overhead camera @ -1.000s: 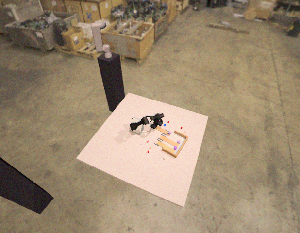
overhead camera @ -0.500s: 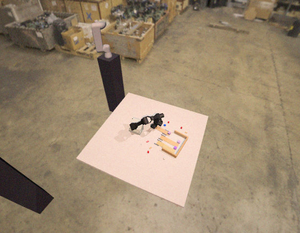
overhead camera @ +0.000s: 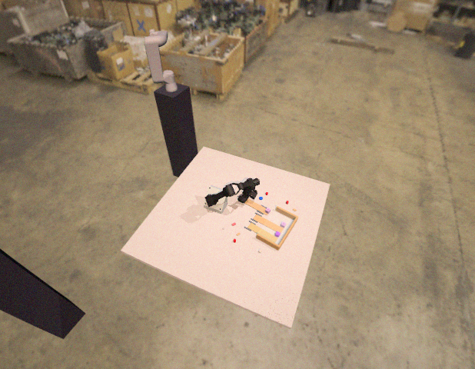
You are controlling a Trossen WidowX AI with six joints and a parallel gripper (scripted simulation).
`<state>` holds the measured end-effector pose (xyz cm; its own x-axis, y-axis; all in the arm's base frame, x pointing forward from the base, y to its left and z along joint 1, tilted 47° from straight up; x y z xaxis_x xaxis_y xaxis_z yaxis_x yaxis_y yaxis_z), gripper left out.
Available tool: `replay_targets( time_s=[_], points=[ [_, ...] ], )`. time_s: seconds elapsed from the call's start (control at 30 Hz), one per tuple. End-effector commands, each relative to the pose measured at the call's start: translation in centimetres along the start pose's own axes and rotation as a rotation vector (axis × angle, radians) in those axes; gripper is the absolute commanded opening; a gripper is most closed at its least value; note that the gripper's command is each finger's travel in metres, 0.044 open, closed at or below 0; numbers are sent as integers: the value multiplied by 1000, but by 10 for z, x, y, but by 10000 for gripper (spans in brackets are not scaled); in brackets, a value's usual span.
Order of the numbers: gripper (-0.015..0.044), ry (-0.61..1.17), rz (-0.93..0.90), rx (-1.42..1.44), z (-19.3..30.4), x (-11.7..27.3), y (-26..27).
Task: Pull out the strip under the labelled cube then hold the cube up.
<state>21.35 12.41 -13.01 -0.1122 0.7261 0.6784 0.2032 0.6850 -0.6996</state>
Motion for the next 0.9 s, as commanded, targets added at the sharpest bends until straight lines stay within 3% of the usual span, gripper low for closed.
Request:
replay_targets(
  time_s=[0.0, 0.1, 0.67, 0.87],
  points=[
    [0, -2, -16, -8, -4, 30, 5],
    [0, -2, -16, -8, -4, 30, 5],
    [440, -4, -16, -101, -70, 35, 14],
    [440, -5, -15, -101, -91, 38, 17]
  ],
)
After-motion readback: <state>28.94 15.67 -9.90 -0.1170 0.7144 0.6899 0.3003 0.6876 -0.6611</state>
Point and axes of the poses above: the point midway between the two fingers, 35 mm back from their tips, its own x axis back along the fingers, its own y axis across the jaws, z = x × y, the point moved 1 cm from there along x, back along the fingers, and after that the axes turned 8 degrees about -x, right-handed, at the moved point
